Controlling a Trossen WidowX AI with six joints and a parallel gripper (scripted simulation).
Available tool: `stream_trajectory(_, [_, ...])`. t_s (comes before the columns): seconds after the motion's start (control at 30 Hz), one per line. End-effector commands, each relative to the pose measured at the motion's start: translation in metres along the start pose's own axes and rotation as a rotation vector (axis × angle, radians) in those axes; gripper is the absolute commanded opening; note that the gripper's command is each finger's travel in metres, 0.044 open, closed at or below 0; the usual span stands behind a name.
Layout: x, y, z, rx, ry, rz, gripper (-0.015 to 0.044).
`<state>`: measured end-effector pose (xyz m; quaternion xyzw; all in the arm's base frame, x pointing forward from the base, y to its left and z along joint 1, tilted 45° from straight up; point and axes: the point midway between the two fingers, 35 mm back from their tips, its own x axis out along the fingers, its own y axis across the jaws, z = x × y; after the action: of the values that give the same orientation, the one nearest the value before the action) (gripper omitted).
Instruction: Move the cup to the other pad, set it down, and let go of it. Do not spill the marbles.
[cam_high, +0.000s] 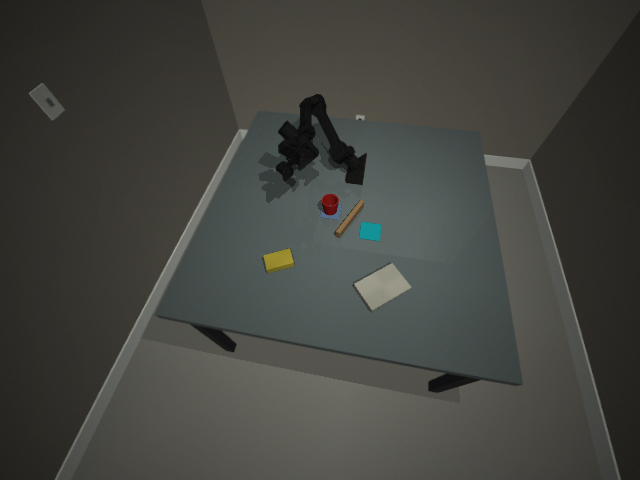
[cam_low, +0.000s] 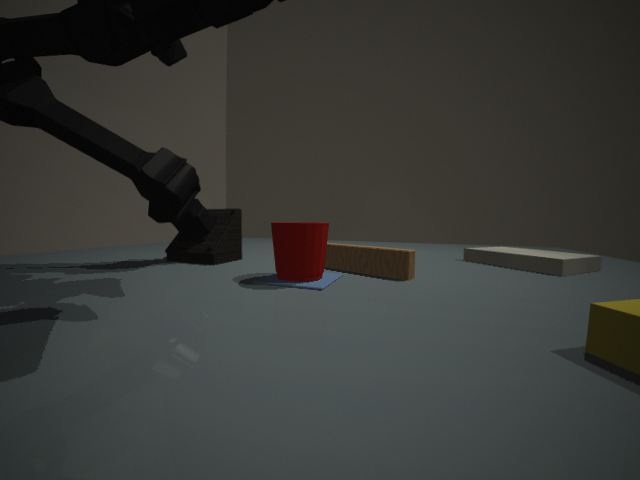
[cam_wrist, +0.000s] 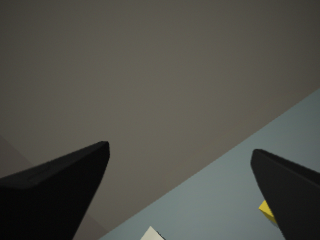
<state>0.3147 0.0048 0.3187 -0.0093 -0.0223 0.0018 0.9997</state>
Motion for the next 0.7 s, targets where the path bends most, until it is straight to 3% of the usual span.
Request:
stream_trajectory(0.0, [0.002,0.000,-0.004,-0.004,0.019,-0.002,0.0374])
stream_trajectory(0.13, [0.016,0.007,-0.082,-0.135,0.410,-0.032,0.0269])
stream_trajectory(0.3, [-0.002,0.013,-0.158,-0.372,0.844,-0.021,0.0148])
stream_trajectory(0.5, [-0.048,0.008,-0.210,-0.759,1.318,0.057,0.0148])
stream_trajectory(0.67, [-0.093,-0.004,-0.214,-1.264,1.745,0.215,0.0148])
